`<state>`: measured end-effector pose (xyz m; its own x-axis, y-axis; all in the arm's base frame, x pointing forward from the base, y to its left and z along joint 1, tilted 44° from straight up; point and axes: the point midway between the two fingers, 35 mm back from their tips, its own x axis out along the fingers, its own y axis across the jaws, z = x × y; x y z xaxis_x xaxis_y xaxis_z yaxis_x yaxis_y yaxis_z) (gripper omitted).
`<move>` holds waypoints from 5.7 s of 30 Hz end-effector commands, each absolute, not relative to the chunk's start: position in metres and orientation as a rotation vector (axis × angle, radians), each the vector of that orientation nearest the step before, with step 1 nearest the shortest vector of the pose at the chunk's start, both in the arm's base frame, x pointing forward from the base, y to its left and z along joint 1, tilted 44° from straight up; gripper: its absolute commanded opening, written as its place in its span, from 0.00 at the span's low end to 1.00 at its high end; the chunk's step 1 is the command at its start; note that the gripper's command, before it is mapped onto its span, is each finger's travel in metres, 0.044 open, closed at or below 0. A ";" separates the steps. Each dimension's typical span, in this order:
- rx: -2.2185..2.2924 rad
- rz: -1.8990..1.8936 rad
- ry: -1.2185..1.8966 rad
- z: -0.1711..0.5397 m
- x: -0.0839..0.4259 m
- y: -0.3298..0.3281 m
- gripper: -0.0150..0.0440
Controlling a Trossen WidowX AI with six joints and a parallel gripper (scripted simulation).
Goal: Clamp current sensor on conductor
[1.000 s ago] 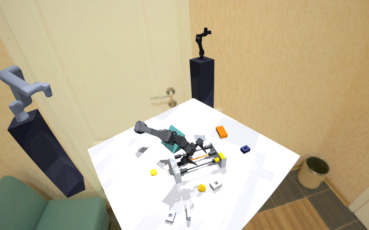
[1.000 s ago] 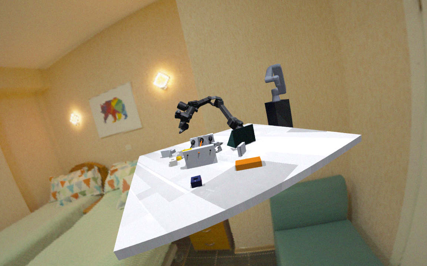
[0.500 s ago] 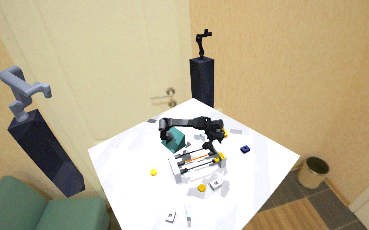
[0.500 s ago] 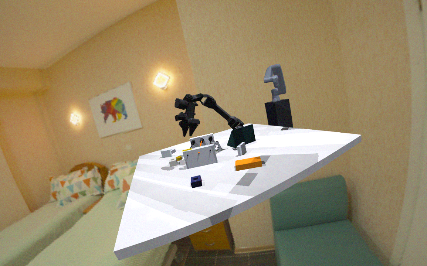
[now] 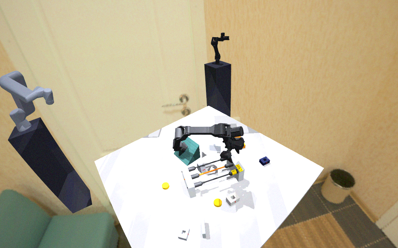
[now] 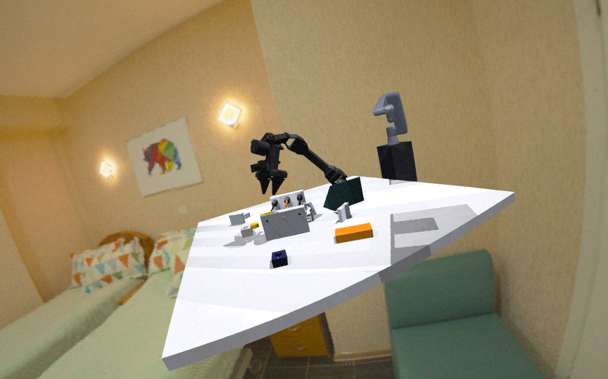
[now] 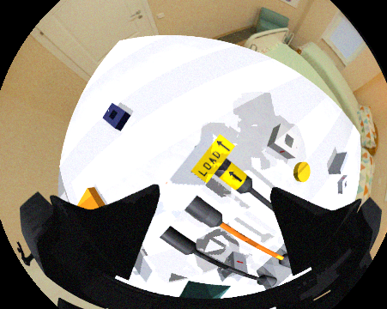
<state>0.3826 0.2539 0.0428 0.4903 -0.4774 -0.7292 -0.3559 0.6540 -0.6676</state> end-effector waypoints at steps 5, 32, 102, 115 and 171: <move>-0.902 -0.091 1.096 0.043 0.383 0.254 1.00; -0.605 -0.496 1.088 0.065 0.190 0.089 0.80; -0.601 -0.493 1.090 0.020 0.182 0.059 0.25; -0.605 -0.495 1.088 0.016 0.169 0.058 0.30; 0.738 -1.376 0.537 0.045 0.181 0.078 0.80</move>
<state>0.1813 0.0827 0.0480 0.1373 -0.6695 -0.7301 0.9872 0.0318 0.1565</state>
